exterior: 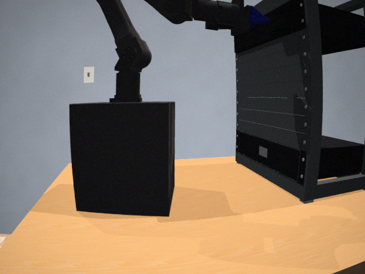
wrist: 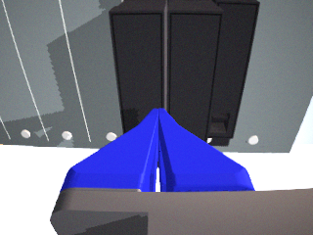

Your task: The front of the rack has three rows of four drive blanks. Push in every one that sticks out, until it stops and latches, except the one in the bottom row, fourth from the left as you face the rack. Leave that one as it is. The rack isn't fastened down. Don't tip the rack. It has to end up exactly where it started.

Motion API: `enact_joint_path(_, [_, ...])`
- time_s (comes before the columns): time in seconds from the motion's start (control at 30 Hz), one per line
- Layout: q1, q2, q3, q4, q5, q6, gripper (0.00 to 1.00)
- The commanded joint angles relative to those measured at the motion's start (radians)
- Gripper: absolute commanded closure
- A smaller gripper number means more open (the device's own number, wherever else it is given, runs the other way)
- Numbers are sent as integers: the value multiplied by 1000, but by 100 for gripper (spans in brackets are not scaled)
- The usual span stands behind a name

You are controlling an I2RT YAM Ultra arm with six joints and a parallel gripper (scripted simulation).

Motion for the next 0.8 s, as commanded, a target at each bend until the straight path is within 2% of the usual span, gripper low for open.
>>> enact_joint_path(0.0, [14,-42,71,-27,9,15,100])
enact_joint_path(0.27, [20,-38,111,-71,18,14,100])
enact_joint_path(0.77, [19,-40,112,-67,16,14,100])
